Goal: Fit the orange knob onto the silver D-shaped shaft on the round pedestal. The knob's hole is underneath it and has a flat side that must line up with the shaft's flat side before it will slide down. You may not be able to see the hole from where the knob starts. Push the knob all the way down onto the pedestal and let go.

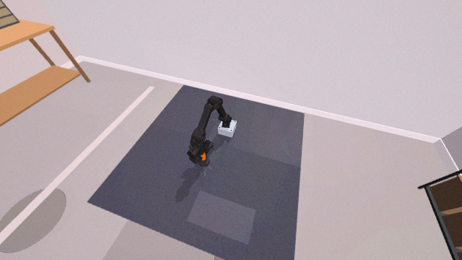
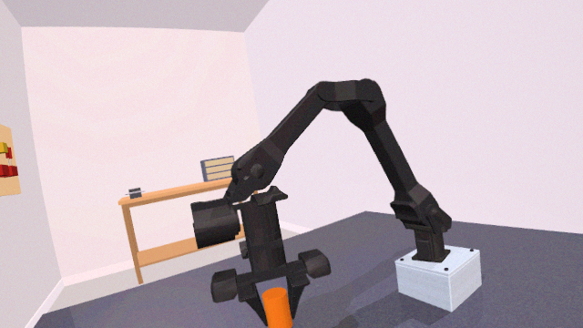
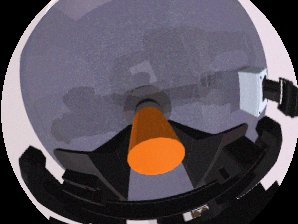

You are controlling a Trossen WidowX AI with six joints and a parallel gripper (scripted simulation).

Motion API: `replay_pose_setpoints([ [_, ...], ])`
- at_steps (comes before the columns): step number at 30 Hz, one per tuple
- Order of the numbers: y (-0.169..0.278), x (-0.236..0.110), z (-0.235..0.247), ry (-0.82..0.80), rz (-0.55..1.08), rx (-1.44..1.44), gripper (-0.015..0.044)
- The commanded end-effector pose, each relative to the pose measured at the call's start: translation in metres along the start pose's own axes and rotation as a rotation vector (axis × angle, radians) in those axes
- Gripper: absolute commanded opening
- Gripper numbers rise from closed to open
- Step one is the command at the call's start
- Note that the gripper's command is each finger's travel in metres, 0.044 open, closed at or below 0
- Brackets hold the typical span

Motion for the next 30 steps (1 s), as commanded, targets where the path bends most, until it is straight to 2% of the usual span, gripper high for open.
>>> replay_pose_setpoints([
  [1,-0.0005,0.0005,-0.0012,-0.001,-0.003,0.006,0.0000],
  [11,-0.0008,-0.0049,-0.0042,0.000,-0.003,0.015,0.0000],
  [18,-0.0009,-0.0061,-0.0036,-0.001,-0.003,0.216,0.0000],
  [30,-0.0005,0.0002,0.0012,-0.001,-0.003,0.216,0.0000],
])
Point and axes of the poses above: the point midway between the two fingers, 35 mm back from their tips, its own x axis out along the fingers, its own z axis across the jaws, y = z × x, the point moved 6 cm from there along -x, back along the fingers, and after that the axes turned 8 degrees about -x, right-handed, at the moved point
